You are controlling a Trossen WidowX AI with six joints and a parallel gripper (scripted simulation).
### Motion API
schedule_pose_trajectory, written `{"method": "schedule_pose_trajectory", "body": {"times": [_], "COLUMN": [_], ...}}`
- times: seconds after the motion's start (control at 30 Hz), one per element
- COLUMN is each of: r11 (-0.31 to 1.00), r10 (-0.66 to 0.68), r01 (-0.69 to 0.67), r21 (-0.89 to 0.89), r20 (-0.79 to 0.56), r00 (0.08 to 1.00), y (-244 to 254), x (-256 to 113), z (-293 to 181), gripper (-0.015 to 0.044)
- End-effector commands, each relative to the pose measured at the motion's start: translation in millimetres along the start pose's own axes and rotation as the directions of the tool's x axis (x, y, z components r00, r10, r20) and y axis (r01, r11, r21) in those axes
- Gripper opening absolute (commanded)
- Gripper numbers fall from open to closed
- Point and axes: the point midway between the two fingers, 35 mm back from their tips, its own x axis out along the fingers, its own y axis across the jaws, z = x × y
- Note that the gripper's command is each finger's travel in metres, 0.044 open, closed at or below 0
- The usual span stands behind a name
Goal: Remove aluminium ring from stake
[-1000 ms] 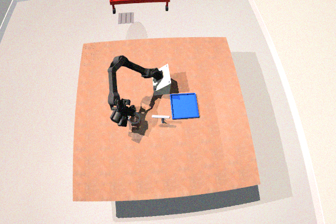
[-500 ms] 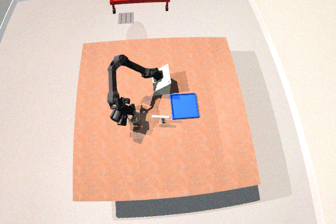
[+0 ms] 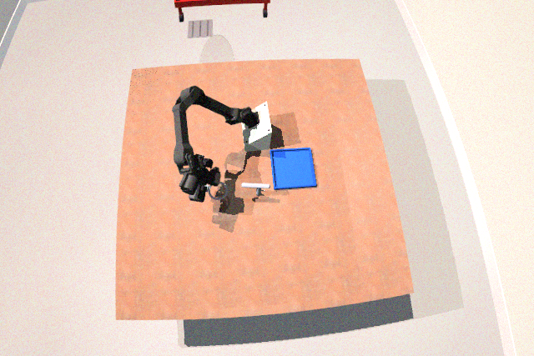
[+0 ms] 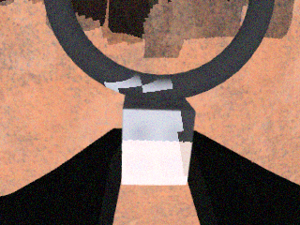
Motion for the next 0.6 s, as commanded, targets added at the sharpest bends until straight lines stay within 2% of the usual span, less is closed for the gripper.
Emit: {"method": "schedule_pose_trajectory", "body": {"times": [0.0,0.27,0.57], "r11": [0.997,0.987,0.994], "r10": [-0.065,-0.090,-0.093], "r01": [0.063,0.072,0.075], "r21": [0.038,0.143,0.075], "r20": [0.060,0.128,0.271], "r00": [0.996,0.988,0.958], "y": [-12,-25,-8], "x": [-14,-17,-37], "z": [28,75,187], "gripper": [0.0000,0.0000,0.0000]}}
